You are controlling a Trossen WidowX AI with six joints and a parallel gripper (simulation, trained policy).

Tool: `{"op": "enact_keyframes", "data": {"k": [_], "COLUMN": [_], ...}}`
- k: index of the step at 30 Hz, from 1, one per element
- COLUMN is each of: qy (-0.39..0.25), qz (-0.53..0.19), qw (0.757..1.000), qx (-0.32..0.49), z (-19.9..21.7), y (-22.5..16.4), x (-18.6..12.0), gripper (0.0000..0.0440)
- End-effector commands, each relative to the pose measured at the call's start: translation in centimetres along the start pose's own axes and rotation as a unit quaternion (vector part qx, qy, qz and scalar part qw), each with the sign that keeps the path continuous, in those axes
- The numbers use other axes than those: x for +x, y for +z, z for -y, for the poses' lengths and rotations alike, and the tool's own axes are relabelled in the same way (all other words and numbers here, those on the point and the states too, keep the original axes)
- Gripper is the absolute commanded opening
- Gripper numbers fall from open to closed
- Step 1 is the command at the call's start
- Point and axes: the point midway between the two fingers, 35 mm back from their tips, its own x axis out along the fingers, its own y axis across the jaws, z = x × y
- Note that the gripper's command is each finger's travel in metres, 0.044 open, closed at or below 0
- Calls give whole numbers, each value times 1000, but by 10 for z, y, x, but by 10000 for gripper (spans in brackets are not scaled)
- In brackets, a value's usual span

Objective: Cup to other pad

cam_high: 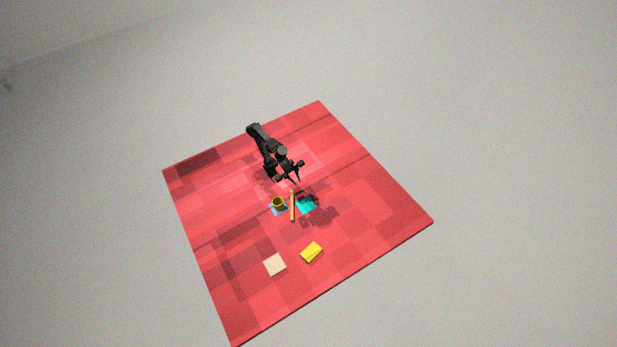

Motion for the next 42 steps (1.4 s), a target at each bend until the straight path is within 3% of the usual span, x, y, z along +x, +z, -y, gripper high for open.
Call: {"op": "enact_keyframes", "data": {"k": [1,20,42], "qy": [-4,-46,-115], "qz": [-28,-181,-339], "qw": [999,981,933], "qx": [15,45,28], "z": [-4,-10,4], "y": [-3,-32,-59], "x": [1,2,-6], "gripper": [115,122,132]}}
